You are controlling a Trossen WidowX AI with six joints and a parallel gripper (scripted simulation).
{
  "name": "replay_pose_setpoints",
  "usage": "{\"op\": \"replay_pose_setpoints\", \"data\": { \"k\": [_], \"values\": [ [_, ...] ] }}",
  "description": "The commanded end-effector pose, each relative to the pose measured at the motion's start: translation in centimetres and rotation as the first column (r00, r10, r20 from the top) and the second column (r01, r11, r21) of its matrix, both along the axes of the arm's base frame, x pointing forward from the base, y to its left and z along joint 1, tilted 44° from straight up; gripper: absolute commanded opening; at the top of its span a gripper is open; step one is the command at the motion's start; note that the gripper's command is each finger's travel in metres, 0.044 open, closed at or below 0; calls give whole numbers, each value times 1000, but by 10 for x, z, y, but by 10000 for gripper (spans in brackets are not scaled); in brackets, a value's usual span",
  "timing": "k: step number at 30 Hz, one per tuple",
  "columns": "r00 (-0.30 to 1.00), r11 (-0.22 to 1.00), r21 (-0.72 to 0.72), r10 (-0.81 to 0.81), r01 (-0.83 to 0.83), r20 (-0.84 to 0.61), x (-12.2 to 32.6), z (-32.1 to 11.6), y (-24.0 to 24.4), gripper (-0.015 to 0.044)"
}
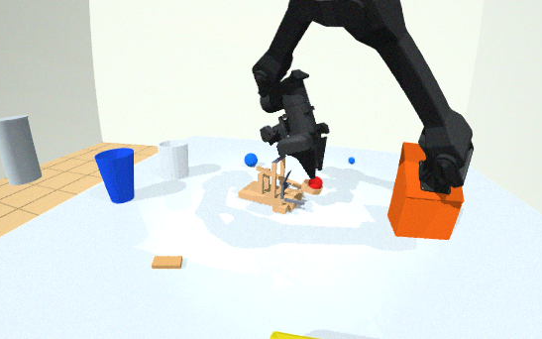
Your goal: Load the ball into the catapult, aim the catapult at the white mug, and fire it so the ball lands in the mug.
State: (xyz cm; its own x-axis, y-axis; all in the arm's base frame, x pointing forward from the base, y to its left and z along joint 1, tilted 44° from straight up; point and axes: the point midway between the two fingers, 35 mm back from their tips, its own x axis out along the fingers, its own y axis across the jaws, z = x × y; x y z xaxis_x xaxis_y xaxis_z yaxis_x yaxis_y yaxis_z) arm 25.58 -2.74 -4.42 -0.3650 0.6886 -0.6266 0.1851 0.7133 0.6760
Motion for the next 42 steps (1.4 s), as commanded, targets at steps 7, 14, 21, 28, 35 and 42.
{"op": "replay_pose_setpoints", "data": {
  "k": [7,14,21,28,35,42],
  "values": [
    [997,996,-36,-75,76,20,5,54,-60,440],
    [966,974,-116,-172,196,191,70,37,-87,440],
    [887,933,-141,-255,330,386,142,32,-115,440],
    [760,890,-103,-315,445,569,212,42,-141,440],
    [589,852,-9,-353,523,727,279,67,-162,440],
    [523,844,32,-362,536,772,295,82,-171,440]
  ]
}}
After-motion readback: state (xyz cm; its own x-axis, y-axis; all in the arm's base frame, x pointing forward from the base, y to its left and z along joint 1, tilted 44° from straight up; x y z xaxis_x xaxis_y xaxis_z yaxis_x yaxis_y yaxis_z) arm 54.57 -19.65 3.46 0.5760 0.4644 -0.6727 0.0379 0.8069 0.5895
